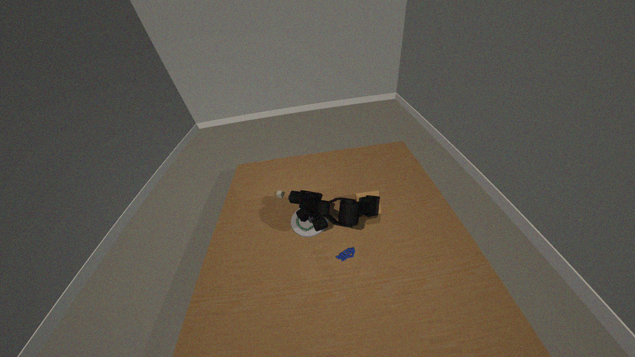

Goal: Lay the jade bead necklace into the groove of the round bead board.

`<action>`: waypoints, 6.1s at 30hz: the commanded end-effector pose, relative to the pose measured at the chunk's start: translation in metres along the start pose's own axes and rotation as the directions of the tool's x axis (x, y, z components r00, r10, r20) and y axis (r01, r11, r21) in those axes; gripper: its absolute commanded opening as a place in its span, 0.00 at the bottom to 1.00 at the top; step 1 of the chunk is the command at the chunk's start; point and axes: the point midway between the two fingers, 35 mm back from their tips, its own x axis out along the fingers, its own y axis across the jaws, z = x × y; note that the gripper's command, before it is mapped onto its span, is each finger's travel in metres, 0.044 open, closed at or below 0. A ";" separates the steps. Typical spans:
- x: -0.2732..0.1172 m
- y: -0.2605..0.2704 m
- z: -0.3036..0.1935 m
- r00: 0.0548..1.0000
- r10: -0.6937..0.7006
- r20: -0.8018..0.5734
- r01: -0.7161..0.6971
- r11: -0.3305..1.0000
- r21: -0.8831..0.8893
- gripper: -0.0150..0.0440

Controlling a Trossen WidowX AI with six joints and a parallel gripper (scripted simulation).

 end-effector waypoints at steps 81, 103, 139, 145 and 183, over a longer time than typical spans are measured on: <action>0.011 0.006 -0.003 1.000 0.006 -0.005 -0.006 1.000 0.006 0.30; 0.006 0.007 -0.003 1.000 0.008 -0.002 -0.008 1.000 0.010 1.00; -0.011 0.005 0.007 1.000 0.006 -0.001 -0.006 0.999 0.052 0.46; -0.001 0.005 0.007 1.000 0.006 -0.001 -0.006 0.999 0.053 0.46; 0.012 0.007 0.008 1.000 0.003 -0.001 -0.003 0.999 0.044 0.25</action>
